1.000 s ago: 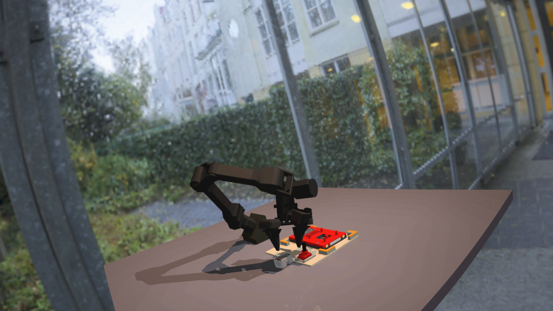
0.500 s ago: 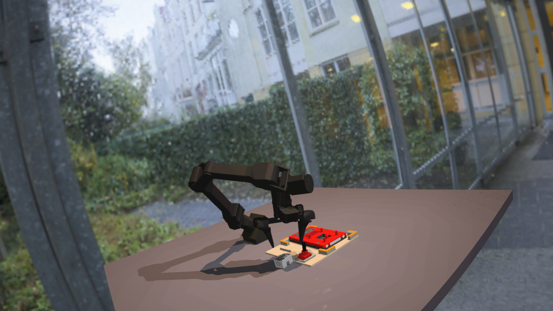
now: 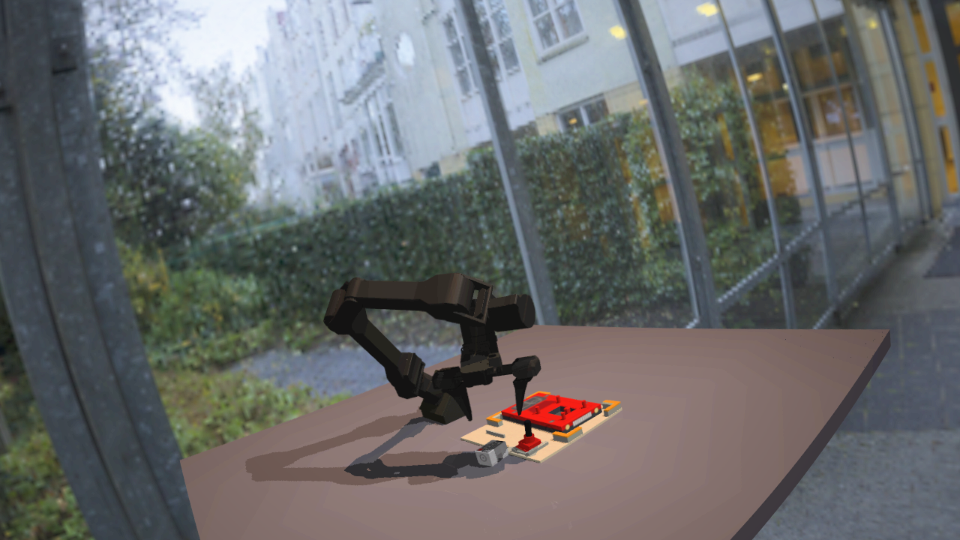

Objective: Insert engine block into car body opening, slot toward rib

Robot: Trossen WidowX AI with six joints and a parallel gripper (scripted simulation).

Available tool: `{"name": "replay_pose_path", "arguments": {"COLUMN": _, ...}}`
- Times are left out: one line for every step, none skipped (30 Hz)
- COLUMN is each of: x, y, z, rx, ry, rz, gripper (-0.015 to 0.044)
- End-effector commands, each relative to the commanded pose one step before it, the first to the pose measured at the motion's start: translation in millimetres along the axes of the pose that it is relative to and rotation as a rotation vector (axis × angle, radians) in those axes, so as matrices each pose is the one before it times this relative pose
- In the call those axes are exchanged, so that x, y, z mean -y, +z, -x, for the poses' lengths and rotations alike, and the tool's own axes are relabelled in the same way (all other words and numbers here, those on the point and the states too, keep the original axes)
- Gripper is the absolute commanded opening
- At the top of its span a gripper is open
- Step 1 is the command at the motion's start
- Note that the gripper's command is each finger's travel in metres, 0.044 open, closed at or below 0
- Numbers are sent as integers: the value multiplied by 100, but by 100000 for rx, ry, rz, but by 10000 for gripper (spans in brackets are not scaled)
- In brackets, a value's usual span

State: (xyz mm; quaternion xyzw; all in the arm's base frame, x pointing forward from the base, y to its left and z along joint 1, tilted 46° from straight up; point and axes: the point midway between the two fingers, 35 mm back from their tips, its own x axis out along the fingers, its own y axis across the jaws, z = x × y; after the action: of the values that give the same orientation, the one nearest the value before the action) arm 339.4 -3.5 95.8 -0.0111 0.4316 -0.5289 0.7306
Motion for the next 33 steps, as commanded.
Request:
{"name": "replay_pose_path", "arguments": {"x": 184, "y": 259, "z": 646, "rx": -3318, "ry": 1206, "rz": -13759, "gripper": 440}}
{"name": "replay_pose_path", "arguments": {"x": 48, "y": 27, "z": 125, "rx": -782, "ry": 75, "rz": -3396, "gripper": 440}}
{"name": "replay_pose_path", "arguments": {"x": 49, "y": 27, "z": 126, "rx": -784, "ry": 49, "rz": -3396, "gripper": 440}}
{"name": "replay_pose_path", "arguments": {"x": 49, "y": 28, "z": 128, "rx": -786, "ry": 22, "rz": -3396, "gripper": 440}}
{"name": "replay_pose_path", "arguments": {"x": 49, "y": 28, "z": 129, "rx": -786, "ry": -4, "rz": -3396, "gripper": 440}}
{"name": "replay_pose_path", "arguments": {"x": 50, "y": 29, "z": 130, "rx": -785, "ry": -30, "rz": -3396, "gripper": 440}}
{"name": "replay_pose_path", "arguments": {"x": 50, "y": 29, "z": 131, "rx": -784, "ry": -57, "rz": -3396, "gripper": 440}}
{"name": "replay_pose_path", "arguments": {"x": 51, "y": 30, "z": 132, "rx": -781, "ry": -83, "rz": -3396, "gripper": 440}}
{"name": "replay_pose_path", "arguments": {"x": 51, "y": 31, "z": 133, "rx": -778, "ry": -109, "rz": -3397, "gripper": 440}}
{"name": "replay_pose_path", "arguments": {"x": 52, "y": 32, "z": 134, "rx": -774, "ry": -135, "rz": -3397, "gripper": 440}}
{"name": "replay_pose_path", "arguments": {"x": 43, "y": 27, "z": 112, "rx": -641, "ry": -132, "rz": -2829, "gripper": 440}}
{"name": "replay_pose_path", "arguments": {"x": 26, "y": 17, "z": 68, "rx": -383, "ry": -88, "rz": -1698, "gripper": 440}}
{"name": "replay_pose_path", "arguments": {"x": 9, "y": 6, "z": 23, "rx": -127, "ry": -31, "rz": -566, "gripper": 440}}
{"name": "replay_pose_path", "arguments": {"x": 0, "y": 0, "z": 0, "rx": 0, "ry": 0, "rz": 0, "gripper": 440}}
{"name": "replay_pose_path", "arguments": {"x": 0, "y": 0, "z": 0, "rx": 0, "ry": 0, "rz": 0, "gripper": 440}}
{"name": "replay_pose_path", "arguments": {"x": 0, "y": 0, "z": 0, "rx": 0, "ry": 0, "rz": 0, "gripper": 440}}
{"name": "replay_pose_path", "arguments": {"x": 0, "y": 0, "z": 0, "rx": 0, "ry": 0, "rz": 0, "gripper": 440}}
{"name": "replay_pose_path", "arguments": {"x": 0, "y": 0, "z": 0, "rx": 0, "ry": 0, "rz": 0, "gripper": 440}}
{"name": "replay_pose_path", "arguments": {"x": 170, "y": 152, "z": -19, "rx": 12, "ry": -2, "rz": 5, "gripper": 440}}
{"name": "replay_pose_path", "arguments": {"x": 517, "y": 447, "z": -60, "rx": 39, "ry": -8, "rz": 14, "gripper": 440}}
{"name": "replay_pose_path", "arguments": {"x": 525, "y": 432, "z": -66, "rx": 45, "ry": -11, "rz": 13, "gripper": 440}}
{"name": "replay_pose_path", "arguments": {"x": 177, "y": 141, "z": -23, "rx": 16, "ry": -4, "rz": 4, "gripper": 440}}
{"name": "replay_pose_path", "arguments": {"x": 0, "y": 0, "z": 0, "rx": 0, "ry": 0, "rz": 0, "gripper": 440}}
{"name": "replay_pose_path", "arguments": {"x": 0, "y": 0, "z": 0, "rx": 0, "ry": 0, "rz": 0, "gripper": 440}}
{"name": "replay_pose_path", "arguments": {"x": -18, "y": -1, "z": -241, "rx": -12, "ry": 10, "rz": -1, "gripper": 440}}
{"name": "replay_pose_path", "arguments": {"x": -41, "y": 0, "z": -724, "rx": -20, "ry": 26, "rz": -5, "gripper": 440}}
{"name": "replay_pose_path", "arguments": {"x": -25, "y": 8, "z": -1203, "rx": 17, "ry": 24, "rz": -15, "gripper": 440}}
{"name": "replay_pose_path", "arguments": {"x": 30, "y": 16, "z": -1197, "rx": 79, "ry": -4, "rz": -22, "gripper": 440}}
{"name": "replay_pose_path", "arguments": {"x": 45, "y": 12, "z": -714, "rx": 77, "ry": -17, "rz": -15, "gripper": 440}}
{"name": "replay_pose_path", "arguments": {"x": 19, "y": 4, "z": -237, "rx": 30, "ry": -8, "rz": -6, "gripper": 440}}
{"name": "replay_pose_path", "arguments": {"x": 0, "y": 0, "z": 0, "rx": 0, "ry": 0, "rz": 0, "gripper": 440}}
{"name": "replay_pose_path", "arguments": {"x": 0, "y": 0, "z": 0, "rx": 0, "ry": 0, "rz": 0, "gripper": 440}}
{"name": "replay_pose_path", "arguments": {"x": -8, "y": -1, "z": -120, "rx": 1, "ry": 2, "rz": -1, "gripper": 440}}
